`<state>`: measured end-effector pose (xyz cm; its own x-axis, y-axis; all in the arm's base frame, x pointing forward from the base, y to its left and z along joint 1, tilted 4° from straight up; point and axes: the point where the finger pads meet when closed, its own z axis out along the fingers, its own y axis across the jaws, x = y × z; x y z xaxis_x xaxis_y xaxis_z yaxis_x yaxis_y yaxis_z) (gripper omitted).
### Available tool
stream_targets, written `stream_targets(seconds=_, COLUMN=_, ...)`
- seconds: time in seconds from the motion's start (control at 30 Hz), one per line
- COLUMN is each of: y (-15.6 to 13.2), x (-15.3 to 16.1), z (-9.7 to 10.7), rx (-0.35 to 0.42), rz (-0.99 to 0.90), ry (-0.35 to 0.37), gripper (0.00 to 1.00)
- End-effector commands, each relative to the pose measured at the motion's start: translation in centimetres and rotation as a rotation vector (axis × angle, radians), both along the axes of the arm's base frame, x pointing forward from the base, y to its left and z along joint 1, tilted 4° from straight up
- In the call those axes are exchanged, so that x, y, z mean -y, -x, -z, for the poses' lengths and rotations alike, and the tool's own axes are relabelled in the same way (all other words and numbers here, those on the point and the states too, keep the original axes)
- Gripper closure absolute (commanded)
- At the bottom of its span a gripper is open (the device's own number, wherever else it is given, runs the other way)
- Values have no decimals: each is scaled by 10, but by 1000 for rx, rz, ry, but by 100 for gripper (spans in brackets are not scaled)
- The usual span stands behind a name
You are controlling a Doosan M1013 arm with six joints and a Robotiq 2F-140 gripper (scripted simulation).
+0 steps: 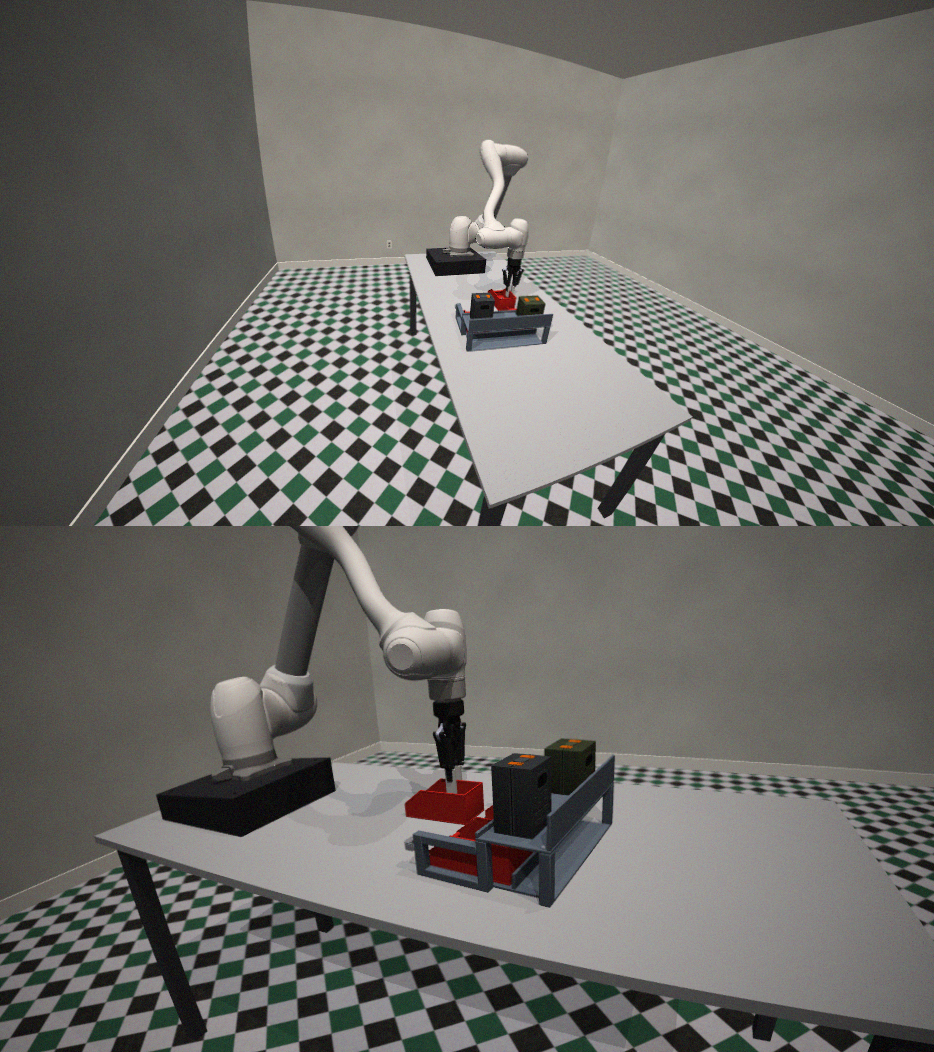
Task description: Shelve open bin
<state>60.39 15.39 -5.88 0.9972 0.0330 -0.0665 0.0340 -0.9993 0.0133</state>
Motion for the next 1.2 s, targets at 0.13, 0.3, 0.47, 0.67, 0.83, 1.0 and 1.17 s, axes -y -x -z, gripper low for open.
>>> stream_targets(seconds=0.13, y=0, x=0, z=0, rx=0, rz=0, ry=0, gripper=100)
stream_targets(seconds=0.3, y=0, x=0, z=0, rx=0, rz=0, ry=0, gripper=100)
stream_targets(seconds=0.47, y=0, x=0, z=0, rx=0, rz=0, ry=0, gripper=100)
stream_targets(seconds=0.67, y=0, x=0, z=0, rx=0, rz=0, ry=0, gripper=100)
stream_targets(seconds=0.83, y=0, x=0, z=0, rx=0, rz=0, ry=0, gripper=100)
stream_targets(seconds=1.0, y=0, x=0, z=0, rx=0, rz=0, ry=0, gripper=100)
stream_targets(seconds=1.17, y=0, x=0, z=0, rx=0, rz=0, ry=0, gripper=100)
